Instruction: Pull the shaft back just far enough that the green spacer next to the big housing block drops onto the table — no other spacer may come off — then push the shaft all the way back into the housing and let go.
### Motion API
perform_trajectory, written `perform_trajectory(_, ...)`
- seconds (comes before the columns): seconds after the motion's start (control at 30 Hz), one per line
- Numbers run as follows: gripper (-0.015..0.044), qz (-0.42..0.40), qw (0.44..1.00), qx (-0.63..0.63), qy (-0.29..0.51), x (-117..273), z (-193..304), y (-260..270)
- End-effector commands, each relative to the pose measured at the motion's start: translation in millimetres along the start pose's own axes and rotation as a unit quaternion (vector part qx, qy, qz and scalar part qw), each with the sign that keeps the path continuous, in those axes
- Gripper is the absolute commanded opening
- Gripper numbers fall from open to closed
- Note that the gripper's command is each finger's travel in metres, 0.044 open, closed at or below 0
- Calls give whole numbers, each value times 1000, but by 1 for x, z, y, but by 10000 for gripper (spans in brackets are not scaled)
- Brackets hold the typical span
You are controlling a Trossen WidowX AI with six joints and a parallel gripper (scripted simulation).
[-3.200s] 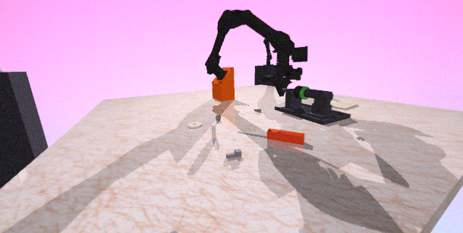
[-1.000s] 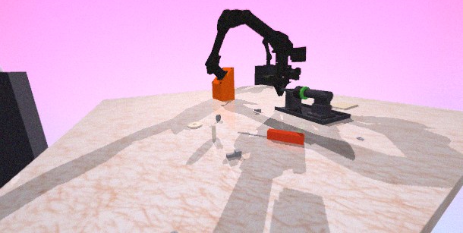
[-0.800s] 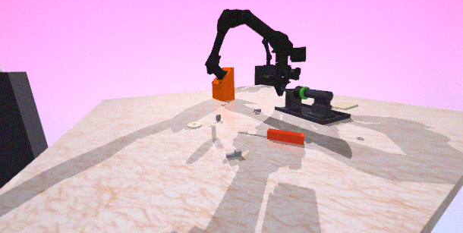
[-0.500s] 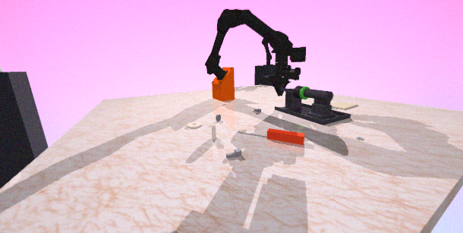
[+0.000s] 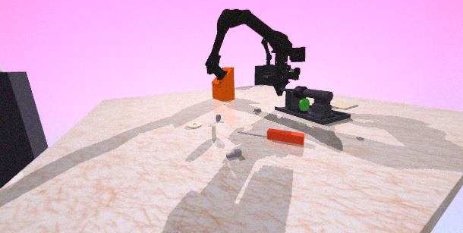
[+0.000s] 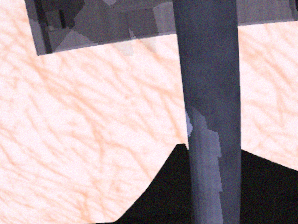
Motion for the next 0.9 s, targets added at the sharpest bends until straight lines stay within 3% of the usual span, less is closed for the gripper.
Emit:
perform_trajectory(0.0,0,0,1000,0,0,0,0,0)
perform_trajectory(0.87,0,-2,1000,-1,1,0,-5,-1)
Point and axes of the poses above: the point midway between the two fingers, 35 mm back from their tips, its own x axis back along the fingers, its own y axis across the jaws, z = x × y, the point moved 10 cm from there along x, back along the fingers, and after that the axes turned 4 degrees about x, right-handed, at the moved point
